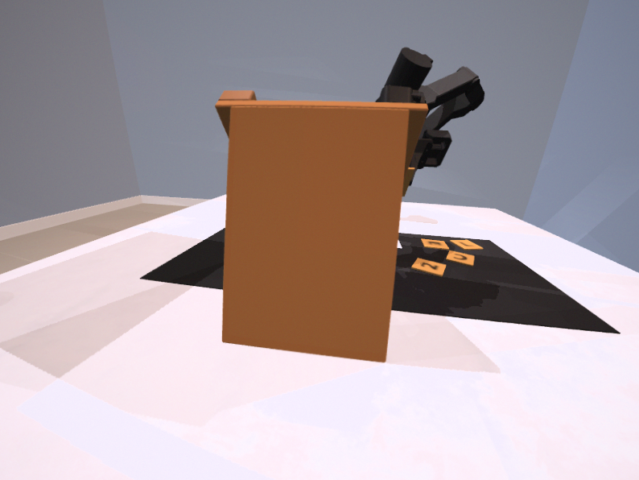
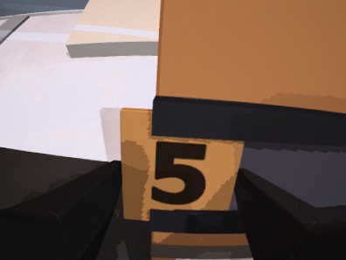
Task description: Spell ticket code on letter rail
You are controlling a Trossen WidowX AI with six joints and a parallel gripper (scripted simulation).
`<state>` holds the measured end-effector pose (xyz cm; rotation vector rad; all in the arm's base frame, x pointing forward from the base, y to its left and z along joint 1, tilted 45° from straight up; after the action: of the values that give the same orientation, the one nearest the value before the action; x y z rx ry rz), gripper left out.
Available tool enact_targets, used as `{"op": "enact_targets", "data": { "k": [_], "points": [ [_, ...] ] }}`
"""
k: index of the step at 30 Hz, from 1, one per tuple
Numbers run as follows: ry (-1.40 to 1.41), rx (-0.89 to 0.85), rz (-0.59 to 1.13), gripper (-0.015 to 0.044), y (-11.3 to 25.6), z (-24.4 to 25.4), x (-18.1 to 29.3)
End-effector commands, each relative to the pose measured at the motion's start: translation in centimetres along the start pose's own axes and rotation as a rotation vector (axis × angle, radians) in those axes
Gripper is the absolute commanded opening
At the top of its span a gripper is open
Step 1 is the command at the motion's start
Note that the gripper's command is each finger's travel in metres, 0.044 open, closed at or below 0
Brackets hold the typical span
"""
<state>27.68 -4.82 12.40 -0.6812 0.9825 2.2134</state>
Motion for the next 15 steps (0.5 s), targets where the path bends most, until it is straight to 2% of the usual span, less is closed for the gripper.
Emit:
{"op": "enact_targets", "data": {
  "k": [1, 15],
  "points": [
    [0.006, -0.003, -0.001, 0.0, -0.01, -0.24, -0.02],
    [0.006, -0.003, -0.001, 0.0, 0.0, -0.72, 0.07]
  ]
}}
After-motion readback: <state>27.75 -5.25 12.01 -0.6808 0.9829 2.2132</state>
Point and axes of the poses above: the point midway between the two fingers, 35 mm back from their tips, its own y axis back along the fingers, its own z axis across the jaws, x = y × z, the point moved 9 cm from there along y, back along the fingers, and after that the axes turned 10 degrees about y, right-handed, at the moved point
